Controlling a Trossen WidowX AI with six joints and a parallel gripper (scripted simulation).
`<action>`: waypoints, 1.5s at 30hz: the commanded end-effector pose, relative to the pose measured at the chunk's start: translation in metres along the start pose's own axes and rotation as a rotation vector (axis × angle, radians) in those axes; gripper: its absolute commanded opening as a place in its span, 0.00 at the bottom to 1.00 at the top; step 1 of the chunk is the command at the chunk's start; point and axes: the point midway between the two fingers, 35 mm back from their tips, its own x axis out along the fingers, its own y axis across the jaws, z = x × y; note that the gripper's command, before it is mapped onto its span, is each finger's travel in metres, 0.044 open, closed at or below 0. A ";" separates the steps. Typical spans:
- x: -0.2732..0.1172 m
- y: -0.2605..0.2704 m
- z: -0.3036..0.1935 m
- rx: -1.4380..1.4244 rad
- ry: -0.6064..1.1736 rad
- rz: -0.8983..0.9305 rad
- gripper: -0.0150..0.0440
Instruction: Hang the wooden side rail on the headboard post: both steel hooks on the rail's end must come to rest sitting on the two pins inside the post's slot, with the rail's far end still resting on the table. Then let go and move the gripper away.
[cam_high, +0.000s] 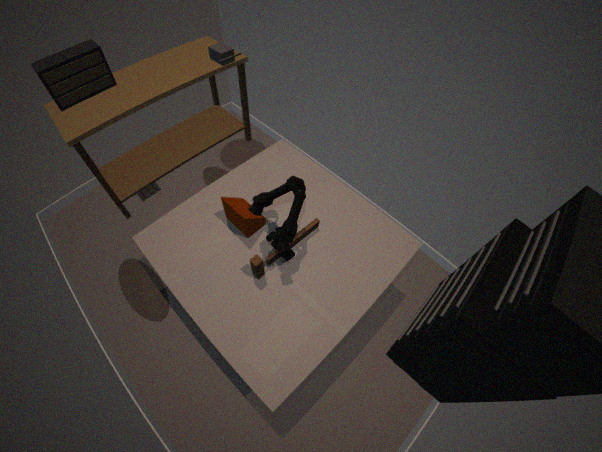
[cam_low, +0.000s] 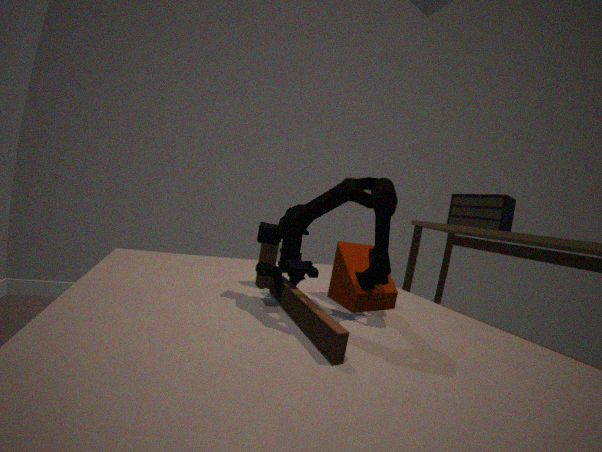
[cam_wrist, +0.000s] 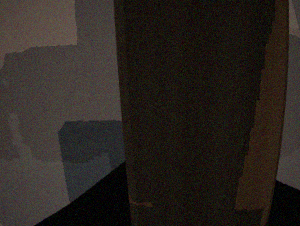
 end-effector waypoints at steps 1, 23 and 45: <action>-0.007 -0.004 -0.001 -0.004 0.008 -0.019 0.25; -0.011 -0.004 -0.001 -0.004 0.008 -0.019 0.25; -0.014 -0.004 -0.001 -0.004 0.008 -0.019 0.25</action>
